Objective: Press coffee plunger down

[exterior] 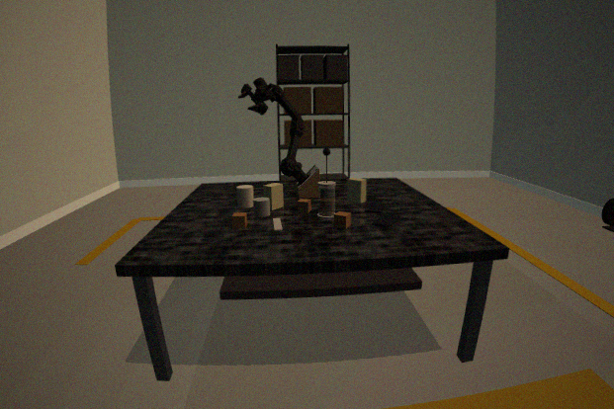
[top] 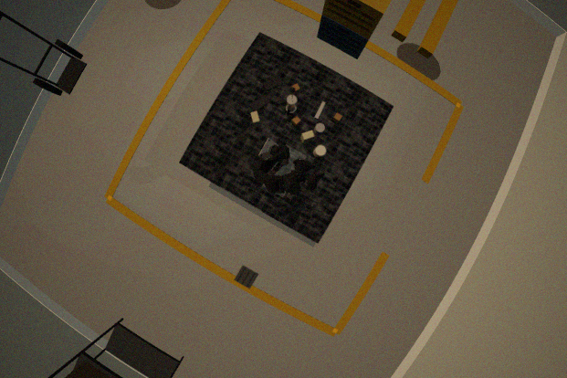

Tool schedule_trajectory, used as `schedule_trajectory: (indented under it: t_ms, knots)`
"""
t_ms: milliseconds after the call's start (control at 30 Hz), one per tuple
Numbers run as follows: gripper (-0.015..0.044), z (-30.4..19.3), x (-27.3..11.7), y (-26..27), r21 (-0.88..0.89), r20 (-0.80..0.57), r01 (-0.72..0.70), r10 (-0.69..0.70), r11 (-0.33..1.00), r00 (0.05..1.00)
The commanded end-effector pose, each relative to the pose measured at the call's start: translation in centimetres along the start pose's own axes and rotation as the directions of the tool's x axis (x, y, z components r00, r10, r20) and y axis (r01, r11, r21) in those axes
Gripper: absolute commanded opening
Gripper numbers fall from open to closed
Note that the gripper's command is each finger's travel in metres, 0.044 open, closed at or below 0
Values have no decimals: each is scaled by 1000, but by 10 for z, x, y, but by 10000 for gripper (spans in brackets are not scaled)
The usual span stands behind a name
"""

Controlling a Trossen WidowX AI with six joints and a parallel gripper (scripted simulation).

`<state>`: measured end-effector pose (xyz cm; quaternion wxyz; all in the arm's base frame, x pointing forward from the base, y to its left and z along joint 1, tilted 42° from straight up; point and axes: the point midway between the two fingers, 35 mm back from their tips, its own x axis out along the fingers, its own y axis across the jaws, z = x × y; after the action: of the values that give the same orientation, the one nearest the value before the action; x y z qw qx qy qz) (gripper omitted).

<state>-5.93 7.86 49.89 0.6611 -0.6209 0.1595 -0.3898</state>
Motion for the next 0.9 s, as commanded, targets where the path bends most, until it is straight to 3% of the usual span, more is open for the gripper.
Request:
schedule_trajectory:
  t_ms: [0, 200, 400, 633, 867]
  knots:
    - [426, 0, 3, 1, 2, 7, -10, 10, 1000, 1000]
    - [440, -7, 31, 3, 24, 31, -76, 75, 997, 997]
    - [440, -15, 87, 15, 130, 102, -214, 201, 968, 974]
    - [440, 6, 178, 49, 195, 253, -421, 369, 886, 894]
    - [440, 41, 220, 89, 202, 346, -564, 481, 801, 806]
